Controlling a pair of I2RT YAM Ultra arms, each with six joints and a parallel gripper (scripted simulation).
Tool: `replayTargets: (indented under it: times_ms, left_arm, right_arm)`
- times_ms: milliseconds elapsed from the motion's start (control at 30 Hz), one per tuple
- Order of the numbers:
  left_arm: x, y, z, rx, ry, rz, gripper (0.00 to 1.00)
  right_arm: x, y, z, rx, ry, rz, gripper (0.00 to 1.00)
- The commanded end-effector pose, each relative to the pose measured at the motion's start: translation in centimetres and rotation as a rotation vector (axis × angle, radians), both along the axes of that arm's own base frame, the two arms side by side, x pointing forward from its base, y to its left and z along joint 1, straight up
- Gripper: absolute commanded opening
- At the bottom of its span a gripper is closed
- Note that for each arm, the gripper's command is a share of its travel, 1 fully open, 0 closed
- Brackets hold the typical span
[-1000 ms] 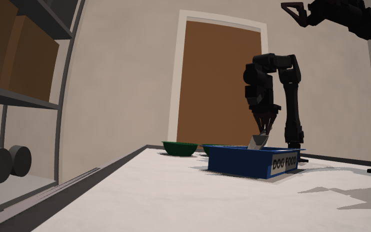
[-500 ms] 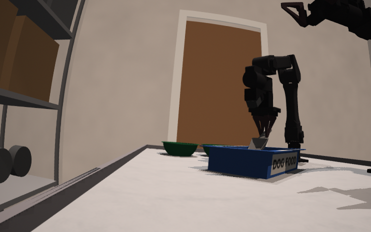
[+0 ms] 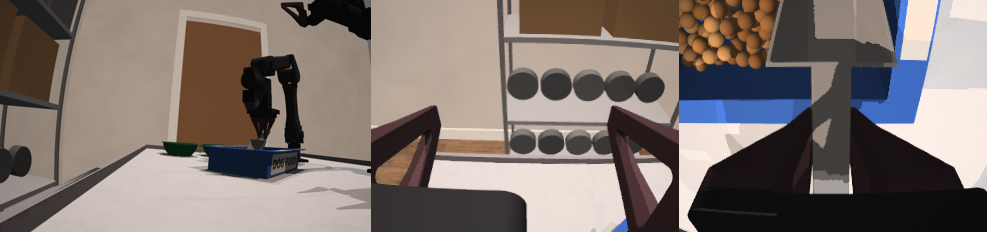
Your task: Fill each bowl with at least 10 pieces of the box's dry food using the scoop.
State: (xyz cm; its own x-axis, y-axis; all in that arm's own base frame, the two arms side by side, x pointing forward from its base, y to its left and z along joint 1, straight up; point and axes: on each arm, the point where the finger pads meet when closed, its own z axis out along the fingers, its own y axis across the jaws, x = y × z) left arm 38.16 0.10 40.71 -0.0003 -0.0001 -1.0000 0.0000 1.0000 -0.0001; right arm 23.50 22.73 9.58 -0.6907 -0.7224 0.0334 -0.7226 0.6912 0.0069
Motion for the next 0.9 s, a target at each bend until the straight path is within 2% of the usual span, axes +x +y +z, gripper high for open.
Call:
replayTargets:
  times_ms: [0,100,500,733,867]
  left_arm:
    - [-0.4,0.0,1.4,0.0,-0.034,0.0,1.0]
    - [-0.4,0.0,1.4,0.0,-0.034,0.0,1.0]
    - [-0.4,0.0,1.4,0.0,-0.034,0.0,1.0]
    - [-0.4,0.0,1.4,0.0,-0.034,0.0,1.0]
    - [-0.4,0.0,1.4,0.0,-0.034,0.0,1.0]
  right_arm:
    - [0.8,0.9,2.1,0.058,-0.05,0.001,0.0]
    - [-0.1,0.2,2.6,0.027,-0.016,0.008,0.0]
    - [-0.2,0.7,5.1,0.041,-0.029,0.021,0.0]
    - [1.0,1.3,5.3,0.077,-0.073,0.01,0.0]
    - [0.6,0.9,5.1,0.055,-0.043,0.007,0.0]
